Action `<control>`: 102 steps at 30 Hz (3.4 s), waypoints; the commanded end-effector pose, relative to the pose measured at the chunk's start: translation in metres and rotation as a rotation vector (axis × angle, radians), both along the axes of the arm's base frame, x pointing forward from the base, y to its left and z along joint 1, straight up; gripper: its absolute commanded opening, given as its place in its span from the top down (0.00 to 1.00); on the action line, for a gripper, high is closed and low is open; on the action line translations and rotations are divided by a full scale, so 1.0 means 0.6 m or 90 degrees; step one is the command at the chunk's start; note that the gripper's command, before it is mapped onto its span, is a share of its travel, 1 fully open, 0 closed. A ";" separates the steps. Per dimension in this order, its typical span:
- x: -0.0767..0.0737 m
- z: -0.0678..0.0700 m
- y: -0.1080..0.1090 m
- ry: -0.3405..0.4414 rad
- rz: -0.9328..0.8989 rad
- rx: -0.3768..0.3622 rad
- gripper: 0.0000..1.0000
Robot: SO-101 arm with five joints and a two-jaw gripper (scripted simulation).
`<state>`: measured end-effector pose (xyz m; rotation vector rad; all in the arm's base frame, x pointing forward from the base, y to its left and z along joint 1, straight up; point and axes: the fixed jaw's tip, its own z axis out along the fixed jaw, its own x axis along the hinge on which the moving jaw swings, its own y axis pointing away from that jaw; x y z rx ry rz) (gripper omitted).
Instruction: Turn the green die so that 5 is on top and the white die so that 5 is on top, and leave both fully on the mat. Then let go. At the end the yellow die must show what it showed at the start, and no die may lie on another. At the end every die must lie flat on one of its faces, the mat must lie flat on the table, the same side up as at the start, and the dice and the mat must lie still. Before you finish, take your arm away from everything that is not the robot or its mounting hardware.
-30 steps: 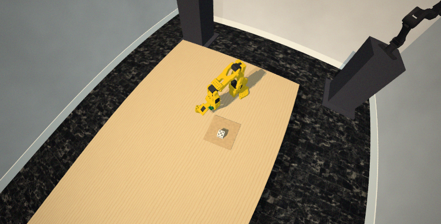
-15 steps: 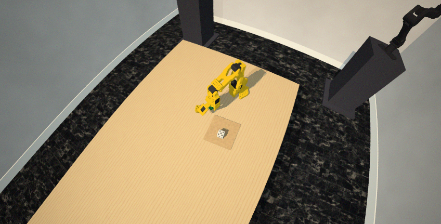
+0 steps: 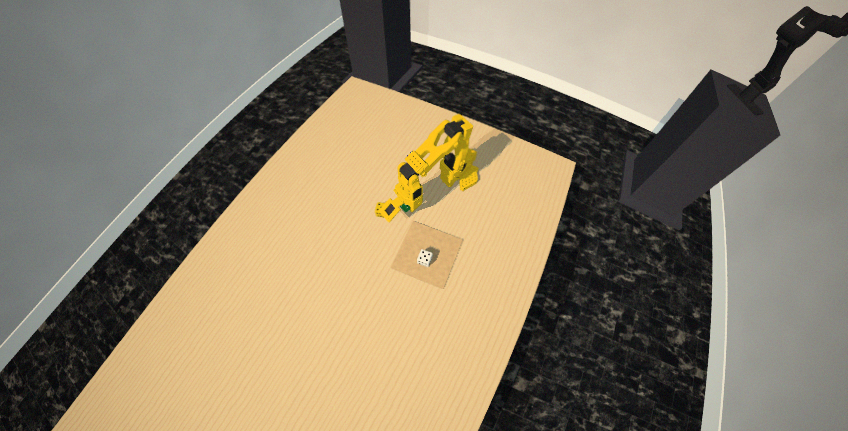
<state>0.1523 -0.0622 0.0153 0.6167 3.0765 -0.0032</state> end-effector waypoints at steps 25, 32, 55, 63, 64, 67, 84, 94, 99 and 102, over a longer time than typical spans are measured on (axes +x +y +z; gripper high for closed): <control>-0.003 0.002 -0.016 -0.009 0.002 -0.004 0.84; -0.003 0.002 -0.017 -0.009 0.002 -0.004 0.84; -0.002 0.006 -0.017 -0.009 0.002 -0.004 1.00; 0.000 0.038 -0.018 -0.009 0.002 -0.004 1.00; 0.000 0.043 -0.018 -0.009 0.002 -0.004 1.00; 0.000 0.048 -0.018 -0.009 0.002 -0.004 1.00; -0.004 0.085 -0.016 -0.009 0.002 -0.004 1.00; -0.004 0.085 -0.016 -0.009 0.002 -0.004 1.00; -0.004 0.085 -0.016 -0.009 0.002 -0.004 1.00; -0.004 0.085 -0.016 -0.009 0.002 -0.004 1.00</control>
